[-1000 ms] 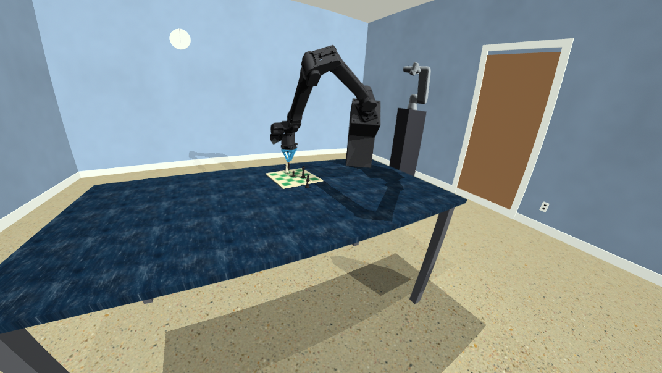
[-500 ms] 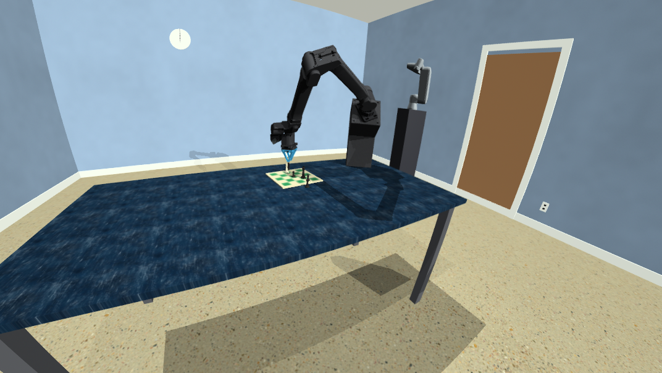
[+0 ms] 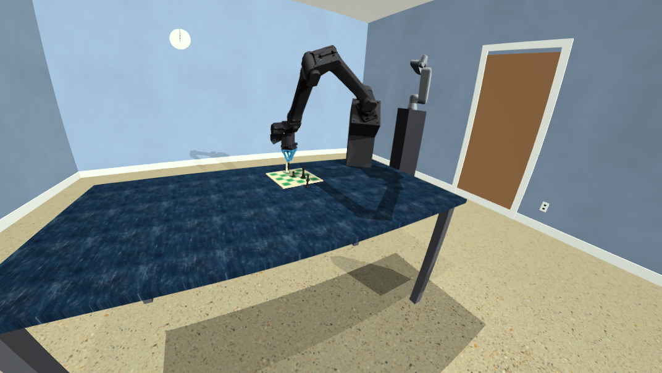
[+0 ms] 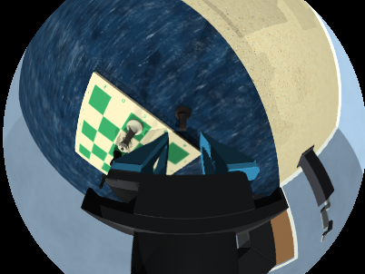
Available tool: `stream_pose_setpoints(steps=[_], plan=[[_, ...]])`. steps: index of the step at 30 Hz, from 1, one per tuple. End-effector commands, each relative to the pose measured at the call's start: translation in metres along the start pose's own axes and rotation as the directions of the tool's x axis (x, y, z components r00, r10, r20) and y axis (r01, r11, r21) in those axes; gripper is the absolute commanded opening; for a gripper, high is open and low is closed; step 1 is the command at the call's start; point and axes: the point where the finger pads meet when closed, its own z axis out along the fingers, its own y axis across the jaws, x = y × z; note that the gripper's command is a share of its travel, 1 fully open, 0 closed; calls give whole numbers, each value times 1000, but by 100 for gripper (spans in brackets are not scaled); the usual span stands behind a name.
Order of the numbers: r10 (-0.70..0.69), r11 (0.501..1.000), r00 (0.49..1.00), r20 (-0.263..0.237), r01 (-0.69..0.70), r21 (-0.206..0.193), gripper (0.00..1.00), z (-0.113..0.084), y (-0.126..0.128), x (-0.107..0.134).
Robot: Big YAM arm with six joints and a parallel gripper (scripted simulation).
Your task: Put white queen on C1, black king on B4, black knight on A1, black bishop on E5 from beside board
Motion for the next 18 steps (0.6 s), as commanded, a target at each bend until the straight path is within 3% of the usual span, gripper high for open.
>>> stream_pose_setpoints(steps=[1, 18], plan=[[-6, 1000, 1000, 12, 7, -7, 35, -4, 15, -6], [-20, 1000, 1000, 13, 20, -11, 35, 2, 15, -6]])
